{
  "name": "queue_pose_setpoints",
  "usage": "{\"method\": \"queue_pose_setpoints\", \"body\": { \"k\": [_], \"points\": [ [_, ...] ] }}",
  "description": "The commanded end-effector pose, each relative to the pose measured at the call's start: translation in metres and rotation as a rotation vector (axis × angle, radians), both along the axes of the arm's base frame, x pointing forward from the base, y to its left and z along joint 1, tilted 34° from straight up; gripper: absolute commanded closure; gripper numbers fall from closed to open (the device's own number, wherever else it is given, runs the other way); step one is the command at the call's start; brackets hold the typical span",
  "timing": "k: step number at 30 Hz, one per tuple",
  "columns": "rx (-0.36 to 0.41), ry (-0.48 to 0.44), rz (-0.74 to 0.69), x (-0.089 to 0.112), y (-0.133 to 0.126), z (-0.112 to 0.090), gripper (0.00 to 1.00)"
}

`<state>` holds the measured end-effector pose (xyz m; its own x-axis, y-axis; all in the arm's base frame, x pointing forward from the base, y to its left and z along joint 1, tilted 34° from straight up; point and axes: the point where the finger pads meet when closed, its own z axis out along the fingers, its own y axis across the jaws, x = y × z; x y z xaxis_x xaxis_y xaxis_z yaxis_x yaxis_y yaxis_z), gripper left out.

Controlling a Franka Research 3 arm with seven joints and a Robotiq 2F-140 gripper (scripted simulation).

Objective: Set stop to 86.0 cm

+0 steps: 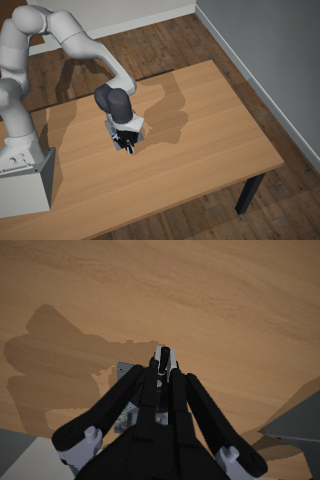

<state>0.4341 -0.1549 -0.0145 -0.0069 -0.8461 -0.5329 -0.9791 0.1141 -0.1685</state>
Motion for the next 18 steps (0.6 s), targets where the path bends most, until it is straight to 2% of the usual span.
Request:
{"method": "queue_pose_setpoints", "body": {
  "k": [1, 18],
  "points": [
    [0.0, 0.003, -0.006, 0.008, 0.0, 0.0, 0.96],
    [0.0, 0.003, -0.006, 0.026, -0.006, 0.009, 0.96]
  ]
}}
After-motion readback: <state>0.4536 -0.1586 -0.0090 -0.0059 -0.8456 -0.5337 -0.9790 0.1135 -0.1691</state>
